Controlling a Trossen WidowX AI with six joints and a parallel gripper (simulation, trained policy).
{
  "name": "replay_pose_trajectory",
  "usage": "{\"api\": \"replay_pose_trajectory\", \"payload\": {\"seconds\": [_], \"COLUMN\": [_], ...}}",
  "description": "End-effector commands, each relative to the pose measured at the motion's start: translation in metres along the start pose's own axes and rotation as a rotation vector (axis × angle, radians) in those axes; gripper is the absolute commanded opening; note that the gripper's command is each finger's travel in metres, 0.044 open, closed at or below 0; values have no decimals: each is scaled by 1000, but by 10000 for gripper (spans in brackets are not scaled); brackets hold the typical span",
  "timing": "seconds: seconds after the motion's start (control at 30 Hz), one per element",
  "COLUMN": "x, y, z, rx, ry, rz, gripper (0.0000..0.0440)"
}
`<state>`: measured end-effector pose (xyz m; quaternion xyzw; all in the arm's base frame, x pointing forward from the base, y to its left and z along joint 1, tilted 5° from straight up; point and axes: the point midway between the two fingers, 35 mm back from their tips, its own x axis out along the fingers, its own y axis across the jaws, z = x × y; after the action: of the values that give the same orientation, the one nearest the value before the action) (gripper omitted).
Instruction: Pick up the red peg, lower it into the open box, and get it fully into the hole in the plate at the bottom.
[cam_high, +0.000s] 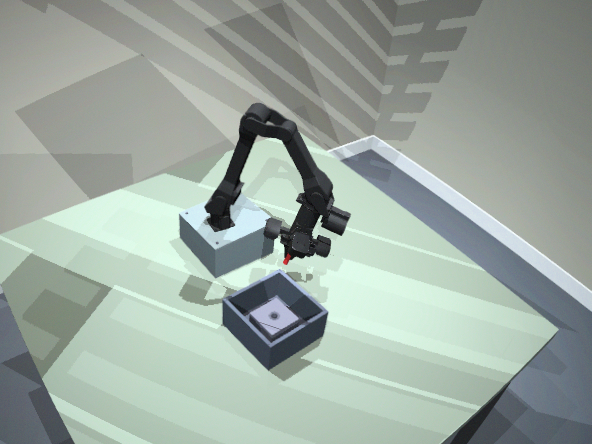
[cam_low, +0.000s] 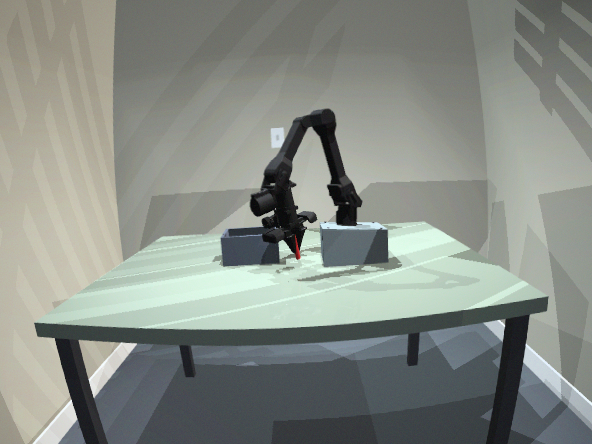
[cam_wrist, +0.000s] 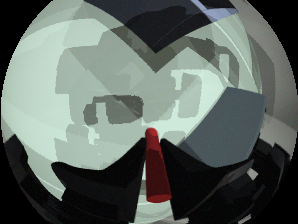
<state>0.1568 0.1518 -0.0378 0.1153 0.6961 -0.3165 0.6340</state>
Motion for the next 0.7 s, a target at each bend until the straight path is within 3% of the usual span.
{"api": "replay_pose_trajectory", "payload": {"seconds": [0.0,0.67], "x": [-13,-72], "y": [3,2], "z": [5,48], "rx": [12,94], "ry": [-16,-77], "rz": [14,18], "gripper": [0,0]}}
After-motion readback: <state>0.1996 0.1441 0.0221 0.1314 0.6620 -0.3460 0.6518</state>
